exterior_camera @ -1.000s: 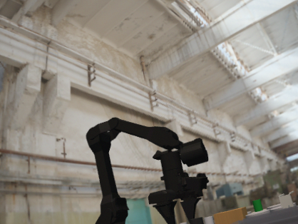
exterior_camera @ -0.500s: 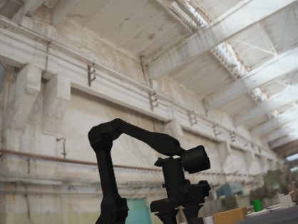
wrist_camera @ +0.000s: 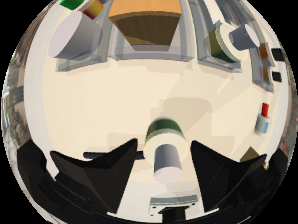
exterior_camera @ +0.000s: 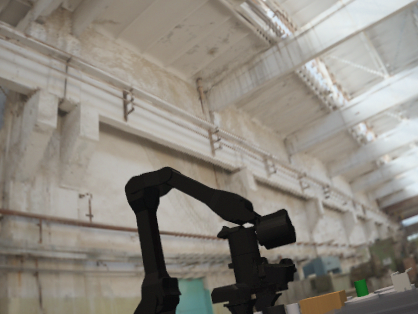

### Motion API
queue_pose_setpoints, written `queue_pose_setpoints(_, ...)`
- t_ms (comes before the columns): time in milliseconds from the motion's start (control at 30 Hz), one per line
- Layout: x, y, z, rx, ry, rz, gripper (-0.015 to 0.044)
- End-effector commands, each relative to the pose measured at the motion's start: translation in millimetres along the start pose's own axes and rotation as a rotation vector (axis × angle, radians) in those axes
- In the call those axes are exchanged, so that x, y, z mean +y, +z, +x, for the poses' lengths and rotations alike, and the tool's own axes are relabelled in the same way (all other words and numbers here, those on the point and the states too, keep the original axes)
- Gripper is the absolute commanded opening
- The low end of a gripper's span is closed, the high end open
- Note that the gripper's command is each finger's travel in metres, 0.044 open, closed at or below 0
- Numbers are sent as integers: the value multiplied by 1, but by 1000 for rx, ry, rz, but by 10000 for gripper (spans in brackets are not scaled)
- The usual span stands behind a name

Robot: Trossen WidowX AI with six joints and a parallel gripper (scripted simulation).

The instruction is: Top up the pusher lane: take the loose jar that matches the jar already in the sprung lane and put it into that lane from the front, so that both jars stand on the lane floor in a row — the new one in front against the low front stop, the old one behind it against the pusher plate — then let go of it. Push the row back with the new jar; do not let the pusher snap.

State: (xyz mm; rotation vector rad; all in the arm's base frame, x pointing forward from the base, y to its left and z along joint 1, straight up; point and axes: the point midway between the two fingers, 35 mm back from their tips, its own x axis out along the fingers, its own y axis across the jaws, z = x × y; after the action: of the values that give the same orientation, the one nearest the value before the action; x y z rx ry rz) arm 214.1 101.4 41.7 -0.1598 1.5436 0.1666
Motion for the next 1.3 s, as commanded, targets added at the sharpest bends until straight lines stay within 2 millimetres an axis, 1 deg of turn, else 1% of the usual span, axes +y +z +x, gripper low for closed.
queue_pose_setpoints(0,0,0,0,-1,1,6,177)
queue_pose_setpoints(200,0,0,0,-1,1,6,138)
queue_pose_setpoints(300,1,1,-3,-1,1,6,59)
queue_pose_setpoints(367,2,2,-12,-2,1,6,6)
queue_pose_setpoints(400,3,3,-17,-2,1,6,0)
queue_pose_setpoints(667,7,3,-60,-2,2,6,0)
queue_pose_setpoints(933,9,-4,-102,-1,2,6,0)
queue_pose_setpoints(1000,9,-5,-105,-1,2,6,0)
queue_pose_setpoints(1100,8,-2,-104,-1,2,6,0)
queue_pose_setpoints(1267,-8,19,-92,-3,0,2,0)
